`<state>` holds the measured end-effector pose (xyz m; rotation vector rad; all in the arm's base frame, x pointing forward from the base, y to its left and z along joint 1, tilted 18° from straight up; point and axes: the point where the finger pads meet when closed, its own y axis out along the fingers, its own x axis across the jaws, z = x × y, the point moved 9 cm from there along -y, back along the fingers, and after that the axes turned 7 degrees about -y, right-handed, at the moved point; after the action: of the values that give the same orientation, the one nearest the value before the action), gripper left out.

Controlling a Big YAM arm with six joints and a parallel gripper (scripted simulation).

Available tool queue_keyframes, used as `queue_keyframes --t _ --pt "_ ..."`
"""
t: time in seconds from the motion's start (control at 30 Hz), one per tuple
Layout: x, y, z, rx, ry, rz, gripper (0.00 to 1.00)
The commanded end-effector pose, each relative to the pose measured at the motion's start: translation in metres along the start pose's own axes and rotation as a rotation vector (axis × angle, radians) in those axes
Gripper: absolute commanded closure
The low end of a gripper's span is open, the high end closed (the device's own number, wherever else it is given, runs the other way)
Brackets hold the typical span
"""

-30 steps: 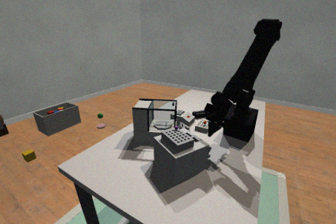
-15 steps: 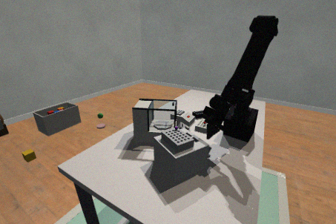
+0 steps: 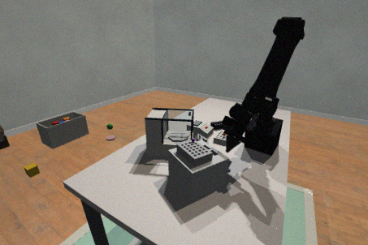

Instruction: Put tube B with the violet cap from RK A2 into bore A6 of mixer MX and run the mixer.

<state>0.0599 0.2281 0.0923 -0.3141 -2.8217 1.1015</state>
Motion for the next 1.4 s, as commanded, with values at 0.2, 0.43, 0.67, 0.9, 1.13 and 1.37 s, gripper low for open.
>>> queue_keyframes --t 0.2,0.43,0.67,0.9,1.13,1.37 --pt "-0.0004 0.0021 -0.0129 -0.029 0.001 0.001 1.00" --pt "-0.0004 0.0021 -0.0129 -0.029 0.001 0.001 1.00" --pt "-0.0004 0.0021 -0.0129 -0.029 0.001 0.001 1.00" --pt "-0.0004 0.0021 -0.0129 -0.029 0.001 0.001 1.00" --pt "-0.0001 0.0063 -0.0223 -0.048 0.002 -0.001 1.00" --pt "0.0007 0.0107 -0.0214 -0.047 0.002 -0.003 1.00"
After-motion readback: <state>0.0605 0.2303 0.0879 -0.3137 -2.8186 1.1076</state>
